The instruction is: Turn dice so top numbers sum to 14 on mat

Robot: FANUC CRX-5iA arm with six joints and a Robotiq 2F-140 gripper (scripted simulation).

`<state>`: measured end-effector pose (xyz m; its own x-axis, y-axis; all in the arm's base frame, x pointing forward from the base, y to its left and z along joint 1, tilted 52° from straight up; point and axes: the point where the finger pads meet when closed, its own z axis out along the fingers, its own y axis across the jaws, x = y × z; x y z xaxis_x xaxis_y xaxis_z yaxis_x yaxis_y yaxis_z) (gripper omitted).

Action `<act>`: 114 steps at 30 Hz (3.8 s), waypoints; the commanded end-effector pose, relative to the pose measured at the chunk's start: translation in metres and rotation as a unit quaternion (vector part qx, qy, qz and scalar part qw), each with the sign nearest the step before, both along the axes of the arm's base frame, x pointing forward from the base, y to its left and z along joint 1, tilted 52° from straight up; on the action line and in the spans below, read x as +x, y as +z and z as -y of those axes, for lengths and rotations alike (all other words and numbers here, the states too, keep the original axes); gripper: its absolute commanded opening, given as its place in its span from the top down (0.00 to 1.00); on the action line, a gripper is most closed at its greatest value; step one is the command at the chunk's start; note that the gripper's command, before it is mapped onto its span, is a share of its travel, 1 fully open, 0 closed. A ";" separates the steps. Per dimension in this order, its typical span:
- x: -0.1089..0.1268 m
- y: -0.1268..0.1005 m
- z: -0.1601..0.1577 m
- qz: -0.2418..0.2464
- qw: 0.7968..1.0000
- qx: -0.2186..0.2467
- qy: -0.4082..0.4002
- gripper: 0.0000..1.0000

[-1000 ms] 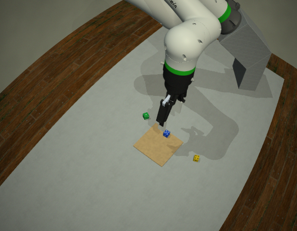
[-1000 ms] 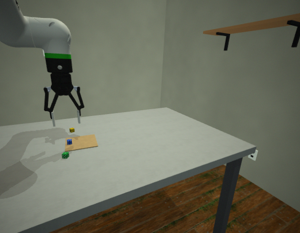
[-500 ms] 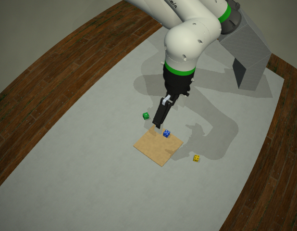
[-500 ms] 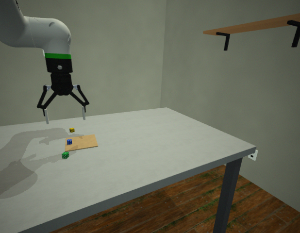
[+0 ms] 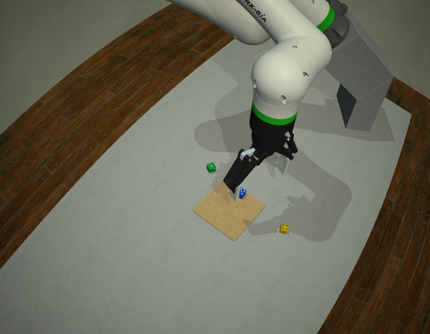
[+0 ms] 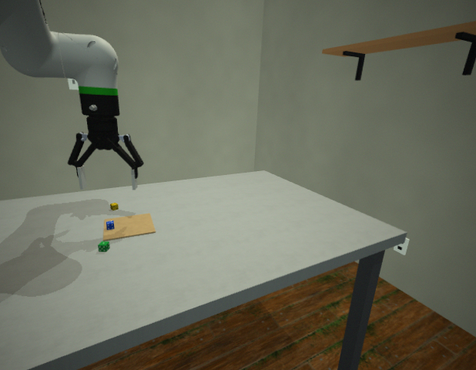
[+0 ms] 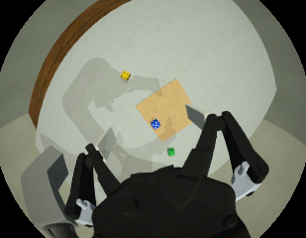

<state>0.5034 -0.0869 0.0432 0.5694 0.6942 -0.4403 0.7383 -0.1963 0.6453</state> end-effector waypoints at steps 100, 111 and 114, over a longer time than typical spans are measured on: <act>0.054 -0.095 -0.049 0.297 0.907 0.147 -0.259 0.79; 0.059 -0.104 -0.038 0.297 0.907 0.147 -0.259 0.79; 0.060 -0.105 -0.038 0.297 0.907 0.147 -0.259 0.79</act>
<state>0.5627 -0.0486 -0.0612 0.9288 0.3039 0.2120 0.0374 -0.6459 0.7625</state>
